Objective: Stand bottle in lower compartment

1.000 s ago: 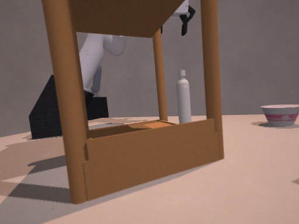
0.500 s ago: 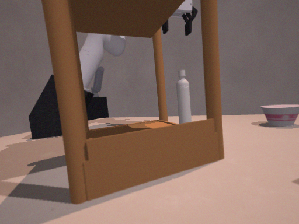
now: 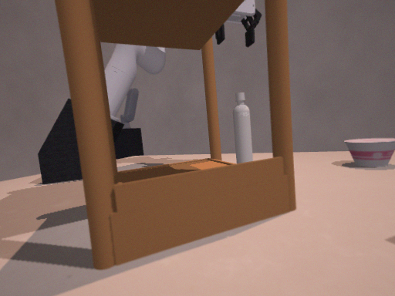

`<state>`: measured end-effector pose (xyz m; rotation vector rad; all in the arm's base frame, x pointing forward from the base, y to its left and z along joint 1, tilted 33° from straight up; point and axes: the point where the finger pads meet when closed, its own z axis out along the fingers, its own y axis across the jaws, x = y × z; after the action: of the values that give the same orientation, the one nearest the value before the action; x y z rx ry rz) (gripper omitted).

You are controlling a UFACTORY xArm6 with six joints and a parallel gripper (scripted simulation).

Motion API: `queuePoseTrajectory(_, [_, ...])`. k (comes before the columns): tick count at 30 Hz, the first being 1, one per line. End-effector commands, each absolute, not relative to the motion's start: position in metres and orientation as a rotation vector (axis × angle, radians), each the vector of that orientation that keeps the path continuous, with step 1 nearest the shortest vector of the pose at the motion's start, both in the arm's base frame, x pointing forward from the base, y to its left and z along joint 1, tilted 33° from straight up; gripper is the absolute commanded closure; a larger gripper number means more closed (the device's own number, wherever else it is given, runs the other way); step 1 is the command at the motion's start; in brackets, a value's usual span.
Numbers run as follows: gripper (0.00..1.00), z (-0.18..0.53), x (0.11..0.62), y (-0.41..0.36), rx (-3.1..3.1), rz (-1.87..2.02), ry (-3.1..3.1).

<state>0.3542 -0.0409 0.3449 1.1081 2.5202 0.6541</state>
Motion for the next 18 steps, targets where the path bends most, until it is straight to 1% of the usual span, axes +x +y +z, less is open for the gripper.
queuePoseTrajectory(1, [0.0,0.3463,0.3548,-0.0415,1.104,0.653,2.517])
queuePoseTrajectory(8, [0.0,0.3463,0.3548,-0.0415,1.104,0.653,2.517])
queuePoseTrajectory(9, [0.33,0.3463,0.3548,-0.0415,1.104,0.653,2.517])
queuePoseTrajectory(18, [0.33,0.3461,0.3548,-0.0413,1.107,0.652,2.518])
